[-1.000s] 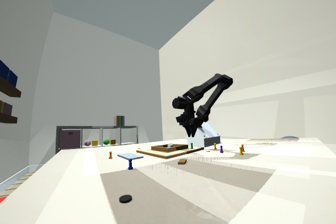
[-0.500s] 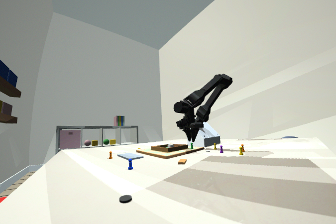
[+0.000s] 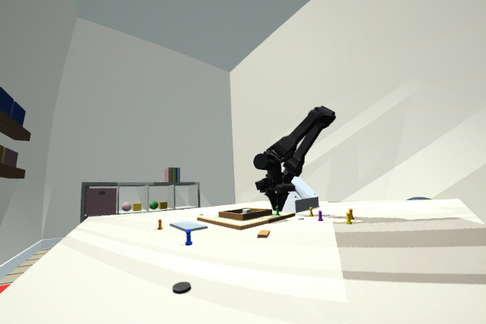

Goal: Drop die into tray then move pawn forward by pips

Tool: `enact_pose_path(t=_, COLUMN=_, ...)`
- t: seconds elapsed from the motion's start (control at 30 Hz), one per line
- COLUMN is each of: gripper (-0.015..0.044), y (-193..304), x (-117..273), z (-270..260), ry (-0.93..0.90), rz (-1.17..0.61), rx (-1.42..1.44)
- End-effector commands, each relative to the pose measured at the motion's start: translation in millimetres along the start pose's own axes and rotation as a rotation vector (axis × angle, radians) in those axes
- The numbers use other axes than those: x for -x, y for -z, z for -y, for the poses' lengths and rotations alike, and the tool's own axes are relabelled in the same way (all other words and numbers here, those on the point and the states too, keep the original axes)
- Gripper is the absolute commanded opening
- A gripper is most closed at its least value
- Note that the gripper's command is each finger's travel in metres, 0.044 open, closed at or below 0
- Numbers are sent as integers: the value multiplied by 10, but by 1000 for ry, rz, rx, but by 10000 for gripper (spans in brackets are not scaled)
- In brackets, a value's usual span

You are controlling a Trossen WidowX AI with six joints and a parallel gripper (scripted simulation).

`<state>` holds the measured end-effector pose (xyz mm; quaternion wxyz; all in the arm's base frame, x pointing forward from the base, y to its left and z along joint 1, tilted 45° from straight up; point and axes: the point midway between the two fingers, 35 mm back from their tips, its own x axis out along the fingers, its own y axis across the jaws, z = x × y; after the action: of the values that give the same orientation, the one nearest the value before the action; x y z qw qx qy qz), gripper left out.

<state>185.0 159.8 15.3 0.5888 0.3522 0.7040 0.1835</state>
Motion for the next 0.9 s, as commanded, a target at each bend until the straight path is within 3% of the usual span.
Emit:
enact_pose_path(t=0.0, gripper=200, y=16, x=-62, z=19, ry=4, rz=-2, rx=-7)
enact_pose_path(t=0.07, gripper=200, y=18, x=-72, z=19, ry=3, rz=-2, rx=-7)
enact_pose_path(t=0.23, gripper=69, y=18, x=-72, z=19, ry=3, rz=-2, rx=-7)
enact_pose_path(t=0.57, gripper=0, y=18, x=-72, z=19, ry=3, rz=-2, rx=-7)
enact_pose_path(t=0.87, gripper=0, y=-83, x=265, z=39, ry=23, rz=9, rx=-6)
